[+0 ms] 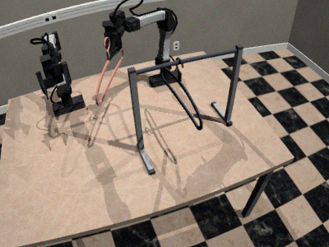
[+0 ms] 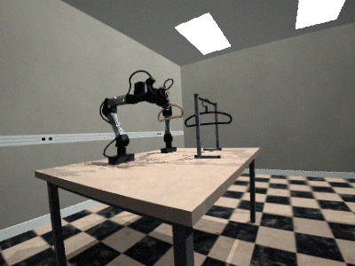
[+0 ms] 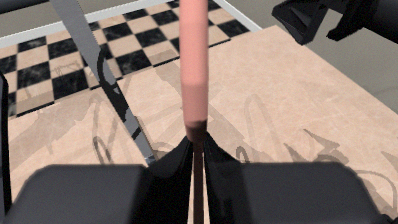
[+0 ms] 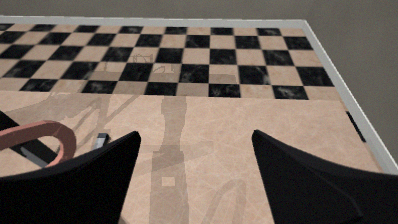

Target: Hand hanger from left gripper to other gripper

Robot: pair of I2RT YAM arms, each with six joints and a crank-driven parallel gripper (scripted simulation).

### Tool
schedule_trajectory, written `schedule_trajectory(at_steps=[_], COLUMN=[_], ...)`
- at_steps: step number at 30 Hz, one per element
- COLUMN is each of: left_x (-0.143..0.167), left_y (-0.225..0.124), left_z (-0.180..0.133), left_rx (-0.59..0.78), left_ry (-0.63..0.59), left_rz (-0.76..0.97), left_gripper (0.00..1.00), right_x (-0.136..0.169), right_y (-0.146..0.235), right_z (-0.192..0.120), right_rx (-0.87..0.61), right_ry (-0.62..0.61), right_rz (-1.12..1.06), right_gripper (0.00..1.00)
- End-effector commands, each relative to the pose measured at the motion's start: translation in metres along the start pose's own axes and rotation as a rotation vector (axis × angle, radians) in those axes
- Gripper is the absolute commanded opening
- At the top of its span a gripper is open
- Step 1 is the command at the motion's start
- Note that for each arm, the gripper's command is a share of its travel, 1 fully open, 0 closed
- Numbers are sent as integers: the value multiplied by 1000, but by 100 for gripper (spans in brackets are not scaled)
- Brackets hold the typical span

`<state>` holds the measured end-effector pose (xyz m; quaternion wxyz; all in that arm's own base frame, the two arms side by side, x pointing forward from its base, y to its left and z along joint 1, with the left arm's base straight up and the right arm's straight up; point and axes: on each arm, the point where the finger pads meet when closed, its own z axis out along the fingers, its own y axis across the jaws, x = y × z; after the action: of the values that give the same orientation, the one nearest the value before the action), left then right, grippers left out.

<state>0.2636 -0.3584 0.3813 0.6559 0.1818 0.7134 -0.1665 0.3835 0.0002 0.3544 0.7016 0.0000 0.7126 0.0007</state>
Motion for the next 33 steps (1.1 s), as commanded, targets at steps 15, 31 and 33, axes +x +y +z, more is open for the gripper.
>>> schedule_trajectory(at_steps=[15,31,33], left_x=[-9,-9,-9], left_y=[1,1,1], left_z=[-2,-2,-2], left_rx=[0,0,0], left_ry=[-19,-19,-19], left_rz=[-16,-16,-16], left_gripper=[0,2,2], right_x=[-6,-23,-26], right_y=[0,41,50], right_z=[-1,-21,-29], right_rx=[1,-236,-290], right_ry=[-16,-131,-159], right_rz=[-1,62,75], right_gripper=[100,100,100])
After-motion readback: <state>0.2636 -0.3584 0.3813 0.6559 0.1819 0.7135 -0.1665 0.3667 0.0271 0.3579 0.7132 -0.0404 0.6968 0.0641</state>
